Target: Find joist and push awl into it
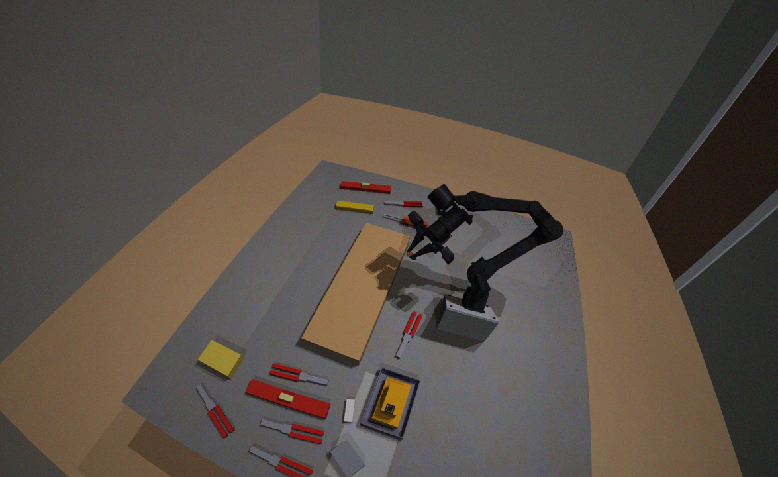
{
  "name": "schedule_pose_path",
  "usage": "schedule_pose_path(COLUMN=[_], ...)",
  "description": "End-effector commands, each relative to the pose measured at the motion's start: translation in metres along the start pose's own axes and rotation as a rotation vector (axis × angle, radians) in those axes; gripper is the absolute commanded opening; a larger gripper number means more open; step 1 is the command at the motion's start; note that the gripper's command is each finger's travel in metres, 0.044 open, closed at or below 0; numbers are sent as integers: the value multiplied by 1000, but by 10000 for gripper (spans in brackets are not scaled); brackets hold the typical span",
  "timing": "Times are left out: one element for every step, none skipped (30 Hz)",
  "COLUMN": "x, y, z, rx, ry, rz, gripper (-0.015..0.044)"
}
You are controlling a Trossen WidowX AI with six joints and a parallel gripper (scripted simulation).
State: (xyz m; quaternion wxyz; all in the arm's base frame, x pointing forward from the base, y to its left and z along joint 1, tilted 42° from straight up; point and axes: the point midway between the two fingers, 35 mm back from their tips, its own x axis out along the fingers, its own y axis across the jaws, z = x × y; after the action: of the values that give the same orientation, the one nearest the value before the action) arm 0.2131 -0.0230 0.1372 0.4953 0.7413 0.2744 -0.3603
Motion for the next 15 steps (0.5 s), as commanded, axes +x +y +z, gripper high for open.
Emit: schedule_pose_path(x=[-9,-12,-15,-18,-22,-26,-30,-34,-38,-43,-47,-35,-35,-35,-34], y=[15,19,23,27,31,34,38,41,44,47,50,44,45,47,49], z=[-6,-7,-8,-9,-10,-11,-12,-13,-14,-15,-17,-13,-13,-13,-13], rx=[114,140,166,190,212,233,253,271,288,303,316,276,275,274,274], ry=[93,117,141,165,190,215,240,265,290,315,340,265,268,273,279], rz=[120,151,181,211,240,269,297,324,351,377,403,331,328,324,318], gripper=[0,0,0,0,0,0,0,0,0,0,0,0,0,0,0])
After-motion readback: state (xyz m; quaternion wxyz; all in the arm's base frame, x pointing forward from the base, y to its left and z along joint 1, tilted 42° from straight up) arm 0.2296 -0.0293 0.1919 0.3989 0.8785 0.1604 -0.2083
